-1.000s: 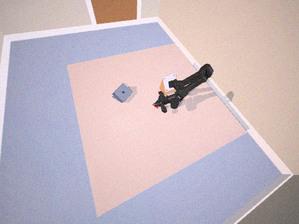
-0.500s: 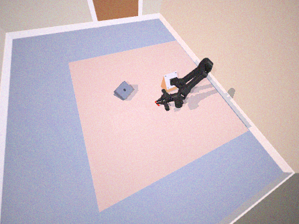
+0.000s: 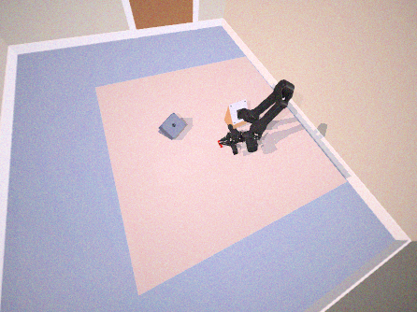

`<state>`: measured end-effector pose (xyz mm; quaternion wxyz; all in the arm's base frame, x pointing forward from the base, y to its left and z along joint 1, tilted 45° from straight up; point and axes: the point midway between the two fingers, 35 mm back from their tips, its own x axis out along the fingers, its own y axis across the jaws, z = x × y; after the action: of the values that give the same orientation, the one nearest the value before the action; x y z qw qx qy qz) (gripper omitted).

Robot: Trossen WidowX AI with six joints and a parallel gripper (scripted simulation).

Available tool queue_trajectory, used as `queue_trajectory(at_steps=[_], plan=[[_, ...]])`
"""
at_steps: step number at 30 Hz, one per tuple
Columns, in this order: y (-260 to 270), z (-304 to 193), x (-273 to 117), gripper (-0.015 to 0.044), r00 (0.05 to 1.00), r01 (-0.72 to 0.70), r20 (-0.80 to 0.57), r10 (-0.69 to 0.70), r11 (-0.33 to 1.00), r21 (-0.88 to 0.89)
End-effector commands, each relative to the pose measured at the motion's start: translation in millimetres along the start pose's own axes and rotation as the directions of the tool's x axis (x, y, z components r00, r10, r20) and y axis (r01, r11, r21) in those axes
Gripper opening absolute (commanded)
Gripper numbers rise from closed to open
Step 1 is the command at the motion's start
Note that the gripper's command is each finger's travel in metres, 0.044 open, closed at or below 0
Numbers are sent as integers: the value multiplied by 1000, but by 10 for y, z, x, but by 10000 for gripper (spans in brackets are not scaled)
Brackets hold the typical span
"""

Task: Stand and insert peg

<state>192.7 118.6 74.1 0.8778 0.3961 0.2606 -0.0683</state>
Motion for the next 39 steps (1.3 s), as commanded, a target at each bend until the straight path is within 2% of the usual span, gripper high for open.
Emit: queue_trajectory(at_steps=[1, 23, 39], plan=[[-12, -11, -16, 50, 999, 5, 32, -5, 1000, -3], [-23, -98, -136, 50, 975, 7, 220, -6, 1000, -2], [-28, -131, -130, 50, 980, 7, 199, -5, 1000, -6]])
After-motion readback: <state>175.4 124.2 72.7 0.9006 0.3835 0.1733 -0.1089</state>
